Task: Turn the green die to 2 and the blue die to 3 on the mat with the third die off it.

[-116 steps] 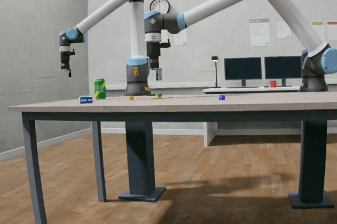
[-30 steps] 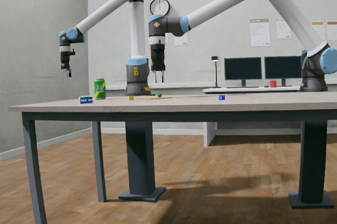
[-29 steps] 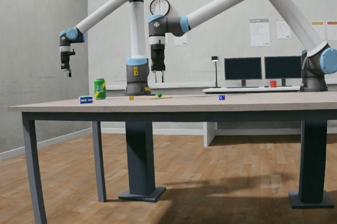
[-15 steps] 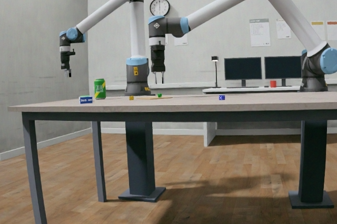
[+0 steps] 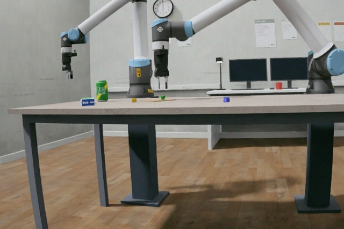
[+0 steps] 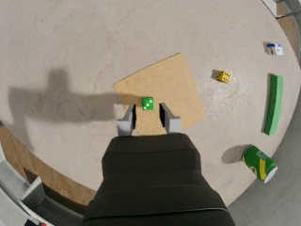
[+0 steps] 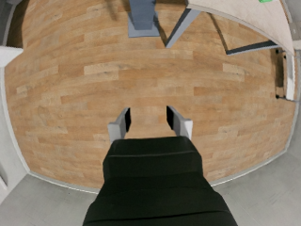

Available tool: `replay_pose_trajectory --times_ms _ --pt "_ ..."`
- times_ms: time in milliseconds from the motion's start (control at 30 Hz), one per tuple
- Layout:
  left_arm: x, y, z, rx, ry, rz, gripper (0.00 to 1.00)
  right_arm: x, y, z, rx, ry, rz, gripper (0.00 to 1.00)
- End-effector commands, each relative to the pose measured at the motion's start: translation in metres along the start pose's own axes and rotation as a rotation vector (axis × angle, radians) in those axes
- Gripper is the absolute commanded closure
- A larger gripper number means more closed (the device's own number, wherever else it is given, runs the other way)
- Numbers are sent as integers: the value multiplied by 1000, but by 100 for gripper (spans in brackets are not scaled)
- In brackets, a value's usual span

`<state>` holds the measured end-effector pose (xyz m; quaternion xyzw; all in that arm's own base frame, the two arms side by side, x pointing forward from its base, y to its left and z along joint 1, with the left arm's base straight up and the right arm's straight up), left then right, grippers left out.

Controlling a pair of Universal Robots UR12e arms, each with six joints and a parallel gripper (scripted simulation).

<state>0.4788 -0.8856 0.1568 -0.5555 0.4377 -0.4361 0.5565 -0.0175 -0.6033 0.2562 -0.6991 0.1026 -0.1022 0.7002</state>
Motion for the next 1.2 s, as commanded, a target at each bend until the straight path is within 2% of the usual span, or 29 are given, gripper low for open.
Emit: replay_pose_trajectory --times_ms 0,233,633,1167 --pt "1 3 0 0 0 -3 30 0 -1 0 -2 0 -1 0" --pt "1 13 0 0 0 -3 30 0 -1 0 -2 0 -1 0" --pt "1 24 0 0 0 -3 30 0 -1 0 -2 0 -1 0" --pt "1 27 0 0 0 -3 30 0 -1 0 -2 0 -1 0"
Point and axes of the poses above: on each arm, the point where the finger pads meet when closed, its own y axis out along the fingers, its own x axis across the jaws, z = x × y, the point moved 8 cm from there along -y, back along the fingers, and after that the axes turned 15 degrees about y, right-handed, at the moved point
